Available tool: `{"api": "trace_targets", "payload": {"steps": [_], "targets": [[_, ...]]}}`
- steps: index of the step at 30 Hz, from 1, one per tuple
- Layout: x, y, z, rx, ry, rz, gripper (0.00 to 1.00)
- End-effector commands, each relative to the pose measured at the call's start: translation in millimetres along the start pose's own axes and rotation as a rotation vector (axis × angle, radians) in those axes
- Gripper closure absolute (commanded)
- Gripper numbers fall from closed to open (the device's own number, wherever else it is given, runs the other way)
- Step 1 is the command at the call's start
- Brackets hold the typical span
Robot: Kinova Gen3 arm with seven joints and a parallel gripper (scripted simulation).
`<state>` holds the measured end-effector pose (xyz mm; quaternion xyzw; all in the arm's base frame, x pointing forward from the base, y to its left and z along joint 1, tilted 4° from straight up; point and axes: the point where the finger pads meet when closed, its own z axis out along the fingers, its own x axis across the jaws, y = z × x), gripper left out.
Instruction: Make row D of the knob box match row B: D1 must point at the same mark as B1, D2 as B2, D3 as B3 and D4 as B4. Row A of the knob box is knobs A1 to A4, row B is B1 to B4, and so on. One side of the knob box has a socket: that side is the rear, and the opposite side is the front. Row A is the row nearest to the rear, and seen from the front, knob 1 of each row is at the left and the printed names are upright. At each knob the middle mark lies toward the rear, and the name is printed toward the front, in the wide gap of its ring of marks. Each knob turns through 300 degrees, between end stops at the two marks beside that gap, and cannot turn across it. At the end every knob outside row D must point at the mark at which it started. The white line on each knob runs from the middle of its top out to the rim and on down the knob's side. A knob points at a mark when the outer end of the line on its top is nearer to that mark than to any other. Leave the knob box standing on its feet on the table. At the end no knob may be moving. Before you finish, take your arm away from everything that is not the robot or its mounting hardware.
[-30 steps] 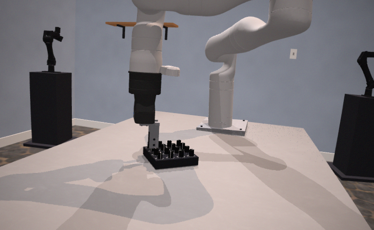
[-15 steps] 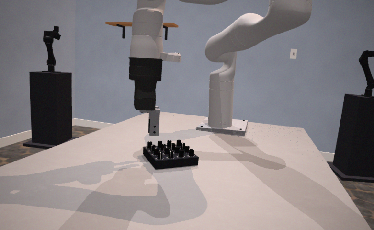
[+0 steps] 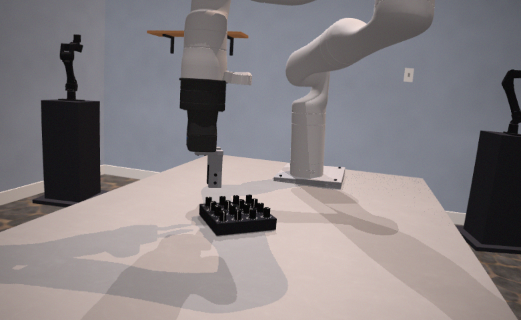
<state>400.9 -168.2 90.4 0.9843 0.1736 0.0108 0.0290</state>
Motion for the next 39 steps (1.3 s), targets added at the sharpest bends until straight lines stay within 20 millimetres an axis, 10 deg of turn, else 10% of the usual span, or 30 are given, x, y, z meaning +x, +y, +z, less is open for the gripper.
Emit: {"api": "trace_targets", "payload": {"steps": [1,18,39], "targets": [[0,0,-1,-0.001,0.001,0.000,0.54],[3,-3,-2,0.002,-0.001,-0.162,0.54],[20,-9,-10,0.009,-0.002,-0.896,0.54]]}}
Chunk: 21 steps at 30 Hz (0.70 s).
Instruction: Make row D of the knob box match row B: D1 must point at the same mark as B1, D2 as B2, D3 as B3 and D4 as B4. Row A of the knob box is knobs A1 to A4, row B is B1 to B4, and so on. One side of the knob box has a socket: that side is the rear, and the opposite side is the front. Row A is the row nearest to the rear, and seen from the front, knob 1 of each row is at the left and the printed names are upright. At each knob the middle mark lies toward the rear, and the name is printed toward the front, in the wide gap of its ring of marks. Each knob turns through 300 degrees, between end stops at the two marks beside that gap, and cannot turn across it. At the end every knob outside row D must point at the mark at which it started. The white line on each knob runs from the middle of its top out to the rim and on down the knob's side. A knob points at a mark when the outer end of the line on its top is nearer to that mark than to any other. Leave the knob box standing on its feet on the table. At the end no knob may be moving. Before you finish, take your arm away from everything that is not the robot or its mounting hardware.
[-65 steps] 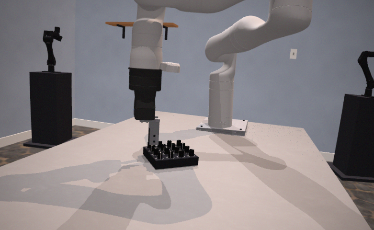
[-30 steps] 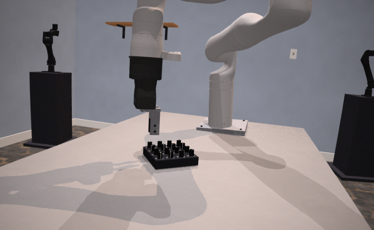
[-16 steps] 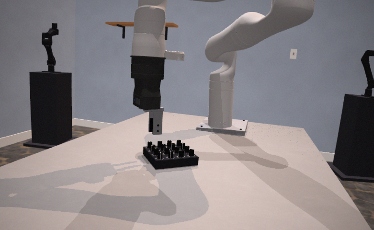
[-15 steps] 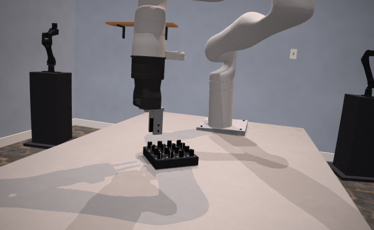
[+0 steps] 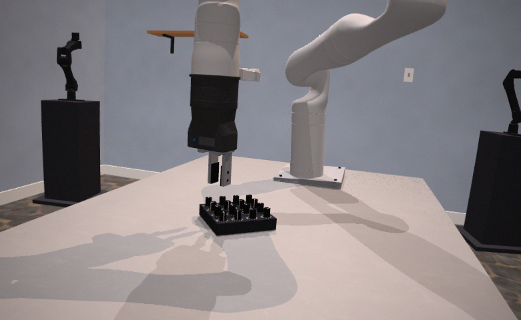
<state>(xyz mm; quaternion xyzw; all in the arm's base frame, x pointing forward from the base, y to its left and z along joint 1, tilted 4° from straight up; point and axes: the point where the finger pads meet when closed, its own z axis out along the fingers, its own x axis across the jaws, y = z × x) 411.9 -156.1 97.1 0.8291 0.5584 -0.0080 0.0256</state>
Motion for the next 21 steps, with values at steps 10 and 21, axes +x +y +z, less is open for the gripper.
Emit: {"api": "trace_targets", "payload": {"steps": [10,21], "targets": [[16,14,-9,-0.011,0.002,-0.486,0.54],[25,24,-13,-0.015,-0.001,-0.753,0.54]]}}
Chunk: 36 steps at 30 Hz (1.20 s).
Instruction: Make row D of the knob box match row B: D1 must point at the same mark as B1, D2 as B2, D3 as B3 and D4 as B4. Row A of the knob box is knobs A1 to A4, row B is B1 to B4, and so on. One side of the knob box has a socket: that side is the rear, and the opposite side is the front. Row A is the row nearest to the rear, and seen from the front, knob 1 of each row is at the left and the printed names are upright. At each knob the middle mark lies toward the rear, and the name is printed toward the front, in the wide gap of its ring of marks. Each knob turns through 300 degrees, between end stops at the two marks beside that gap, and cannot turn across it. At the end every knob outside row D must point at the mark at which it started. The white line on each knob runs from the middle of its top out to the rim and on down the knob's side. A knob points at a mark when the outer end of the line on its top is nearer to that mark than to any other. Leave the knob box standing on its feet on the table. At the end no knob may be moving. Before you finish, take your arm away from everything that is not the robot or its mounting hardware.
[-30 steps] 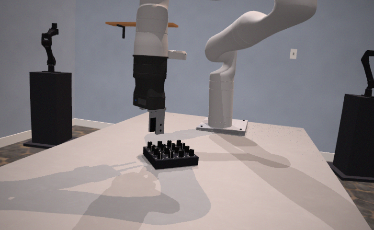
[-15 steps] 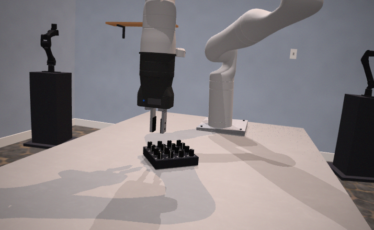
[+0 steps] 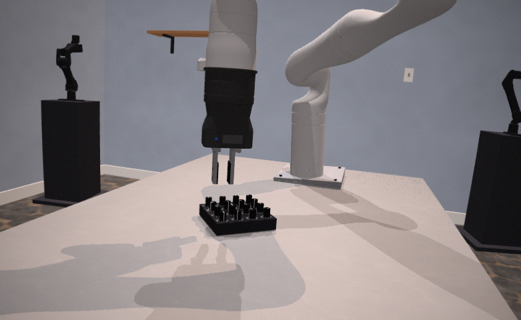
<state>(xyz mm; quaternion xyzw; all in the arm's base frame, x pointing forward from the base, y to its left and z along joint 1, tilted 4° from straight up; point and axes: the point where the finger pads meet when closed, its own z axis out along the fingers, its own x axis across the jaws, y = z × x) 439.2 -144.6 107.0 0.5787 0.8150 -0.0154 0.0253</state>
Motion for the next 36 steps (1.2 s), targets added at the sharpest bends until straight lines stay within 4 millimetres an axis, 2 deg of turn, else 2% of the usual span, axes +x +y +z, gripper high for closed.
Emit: {"api": "trace_targets", "payload": {"steps": [1,12,36], "targets": [[1.7,5.5,-2.9,-0.007,-0.001,-0.052,0.54],[1.9,10.5,-4.4,-0.009,-0.003,-0.146,0.54],[1.9,10.8,-4.5,-0.009,-0.003,-0.151,0.54]]}}
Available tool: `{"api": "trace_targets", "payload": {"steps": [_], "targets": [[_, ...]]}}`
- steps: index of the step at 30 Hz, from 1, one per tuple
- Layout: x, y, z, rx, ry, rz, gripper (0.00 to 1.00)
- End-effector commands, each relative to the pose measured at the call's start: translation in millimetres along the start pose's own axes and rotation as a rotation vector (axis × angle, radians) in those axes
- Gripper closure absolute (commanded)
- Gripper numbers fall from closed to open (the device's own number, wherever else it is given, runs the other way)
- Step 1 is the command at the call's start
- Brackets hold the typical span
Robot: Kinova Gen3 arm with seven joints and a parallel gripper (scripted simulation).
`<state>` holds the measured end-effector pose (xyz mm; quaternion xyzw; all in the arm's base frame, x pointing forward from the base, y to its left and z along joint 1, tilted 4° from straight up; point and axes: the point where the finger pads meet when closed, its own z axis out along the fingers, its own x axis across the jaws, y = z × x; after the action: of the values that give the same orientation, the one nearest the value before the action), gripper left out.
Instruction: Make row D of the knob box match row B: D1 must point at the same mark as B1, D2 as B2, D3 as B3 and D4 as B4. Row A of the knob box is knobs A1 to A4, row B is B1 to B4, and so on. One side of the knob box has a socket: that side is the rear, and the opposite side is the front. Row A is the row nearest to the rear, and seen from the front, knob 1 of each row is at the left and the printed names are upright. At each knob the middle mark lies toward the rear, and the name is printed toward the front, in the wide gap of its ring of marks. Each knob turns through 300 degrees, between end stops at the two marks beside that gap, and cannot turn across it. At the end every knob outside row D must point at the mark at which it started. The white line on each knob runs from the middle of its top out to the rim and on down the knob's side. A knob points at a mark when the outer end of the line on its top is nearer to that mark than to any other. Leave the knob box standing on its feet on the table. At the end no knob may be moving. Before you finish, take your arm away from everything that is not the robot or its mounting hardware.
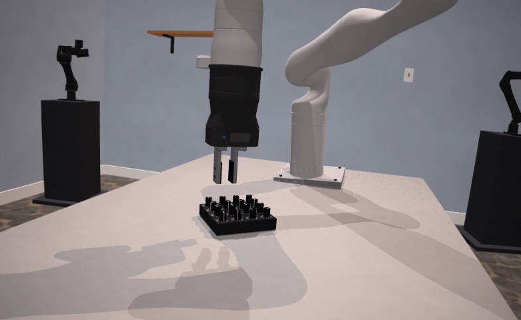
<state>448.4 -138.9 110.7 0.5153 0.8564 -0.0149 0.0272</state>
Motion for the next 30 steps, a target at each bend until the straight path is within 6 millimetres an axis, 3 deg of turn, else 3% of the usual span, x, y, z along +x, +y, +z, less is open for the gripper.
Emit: {"api": "trace_targets", "payload": {"steps": [1,30], "targets": [[-0.3,0.3,-0.8,-0.001,-0.001,0.000,0.54],[-0.3,0.2,2.5,-0.002,-0.001,0.000,0.54]]}}
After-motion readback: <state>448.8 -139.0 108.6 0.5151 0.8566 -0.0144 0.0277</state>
